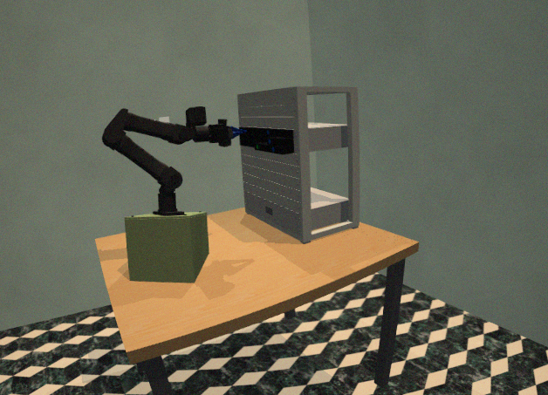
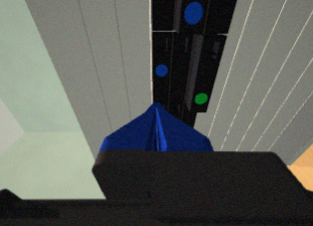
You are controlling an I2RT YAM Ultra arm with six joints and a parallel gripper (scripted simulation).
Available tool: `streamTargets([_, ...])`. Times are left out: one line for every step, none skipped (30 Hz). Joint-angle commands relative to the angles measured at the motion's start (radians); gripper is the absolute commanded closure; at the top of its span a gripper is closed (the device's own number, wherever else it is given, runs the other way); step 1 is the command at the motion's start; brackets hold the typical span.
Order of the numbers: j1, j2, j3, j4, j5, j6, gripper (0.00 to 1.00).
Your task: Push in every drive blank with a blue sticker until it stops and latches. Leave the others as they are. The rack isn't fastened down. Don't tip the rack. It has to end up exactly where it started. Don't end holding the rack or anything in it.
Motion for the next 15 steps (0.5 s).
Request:
streamTargets([-0.052,-0.037,-0.028,0.044,-0.054,0.005,1.0])
streamTargets([-0.07,-0.038,-0.037,0.052,-0.071,0.007,1.0])
streamTargets([-0.089,-0.038,-0.047,0.061,-0.089,0.008,1.0])
streamTargets([-0.109,-0.038,-0.058,0.072,-0.109,0.01,1.0])
streamTargets([-0.131,-0.038,-0.069,0.083,-0.129,0.013,1.0])
streamTargets([-0.154,-0.037,-0.081,0.095,-0.151,0.015,1.0])
streamTargets([-0.178,-0.035,-0.093,0.108,-0.174,0.017,1.0])
streamTargets([-0.205,-0.023,-0.106,0.123,-0.199,0.021,1.0])
streamTargets([-0.205,-0.023,-0.106,0.123,-0.199,0.021,1.0])
streamTargets([-0.205,-0.023,-0.106,0.123,-0.199,0.021,1.0])
streamTargets([-0.241,0.009,-0.121,0.146,-0.237,0.028,1.0])
streamTargets([-0.266,0.014,-0.134,0.163,-0.261,0.031,1.0])
streamTargets([-0.293,0.021,-0.148,0.182,-0.286,0.034,1.0])
streamTargets([-0.321,0.029,-0.161,0.203,-0.311,0.038,1.0])
streamTargets([-0.349,0.039,-0.175,0.226,-0.338,0.041,1.0])
